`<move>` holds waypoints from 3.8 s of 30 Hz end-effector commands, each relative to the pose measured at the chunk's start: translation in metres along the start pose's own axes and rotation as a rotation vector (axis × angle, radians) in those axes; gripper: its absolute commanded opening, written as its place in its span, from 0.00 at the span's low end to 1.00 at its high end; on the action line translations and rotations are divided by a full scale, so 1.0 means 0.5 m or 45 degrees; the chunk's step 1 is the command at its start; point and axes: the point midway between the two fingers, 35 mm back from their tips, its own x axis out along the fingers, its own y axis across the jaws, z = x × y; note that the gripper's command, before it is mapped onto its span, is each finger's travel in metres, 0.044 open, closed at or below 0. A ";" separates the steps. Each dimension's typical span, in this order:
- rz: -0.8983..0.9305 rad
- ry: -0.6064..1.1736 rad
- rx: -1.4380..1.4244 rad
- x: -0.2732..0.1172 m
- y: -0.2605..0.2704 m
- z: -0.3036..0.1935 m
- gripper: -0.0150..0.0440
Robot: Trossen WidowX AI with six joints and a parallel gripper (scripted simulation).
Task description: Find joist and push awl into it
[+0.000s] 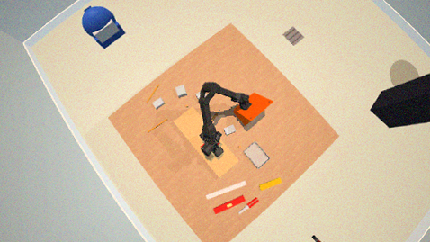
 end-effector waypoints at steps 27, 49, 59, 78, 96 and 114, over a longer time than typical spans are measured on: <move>0.010 0.002 -0.004 -0.002 0.163 -0.002 0.25; 0.014 0.001 -0.001 -0.005 0.278 -0.002 0.25; 0.014 -0.002 0.001 -0.006 0.303 0.001 0.25; 0.013 0.001 -0.002 -0.004 0.258 -0.002 0.25; 0.010 0.002 -0.004 -0.002 0.164 -0.002 0.25; 0.008 0.003 -0.005 0.000 0.070 -0.002 0.25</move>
